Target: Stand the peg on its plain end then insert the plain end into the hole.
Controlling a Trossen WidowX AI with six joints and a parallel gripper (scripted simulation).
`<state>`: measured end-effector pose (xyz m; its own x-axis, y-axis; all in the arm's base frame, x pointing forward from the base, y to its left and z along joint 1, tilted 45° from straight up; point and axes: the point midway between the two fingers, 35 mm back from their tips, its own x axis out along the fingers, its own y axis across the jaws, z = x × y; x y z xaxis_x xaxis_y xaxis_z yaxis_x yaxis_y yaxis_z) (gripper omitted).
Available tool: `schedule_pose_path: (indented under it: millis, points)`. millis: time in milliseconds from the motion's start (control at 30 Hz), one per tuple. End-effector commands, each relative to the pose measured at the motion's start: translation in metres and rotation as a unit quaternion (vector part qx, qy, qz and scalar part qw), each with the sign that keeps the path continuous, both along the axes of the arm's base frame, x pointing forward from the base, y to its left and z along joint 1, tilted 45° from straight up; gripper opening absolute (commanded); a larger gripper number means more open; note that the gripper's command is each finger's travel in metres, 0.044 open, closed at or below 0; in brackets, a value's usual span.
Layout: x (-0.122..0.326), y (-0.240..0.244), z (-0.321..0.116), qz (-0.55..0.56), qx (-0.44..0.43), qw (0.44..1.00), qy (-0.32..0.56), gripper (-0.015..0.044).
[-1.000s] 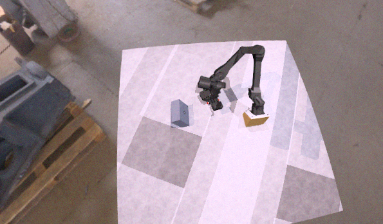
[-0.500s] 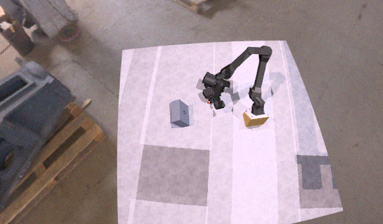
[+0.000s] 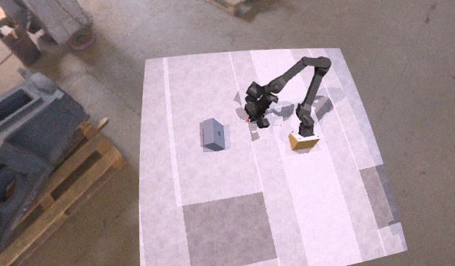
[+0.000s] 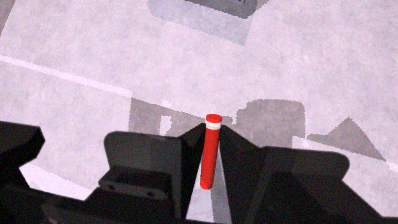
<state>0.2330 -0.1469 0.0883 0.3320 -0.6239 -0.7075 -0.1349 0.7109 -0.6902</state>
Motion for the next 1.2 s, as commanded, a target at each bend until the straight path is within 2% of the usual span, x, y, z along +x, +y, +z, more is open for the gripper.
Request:
schedule_pose_path:
  millis: [0,1167]
  points:
    - [-0.002,0.001,0.002,0.012,0.002,1.000,-0.012,0.0049]
    - [-0.021,0.008,0.013,0.117,0.022,0.986,-0.118,0.0049]
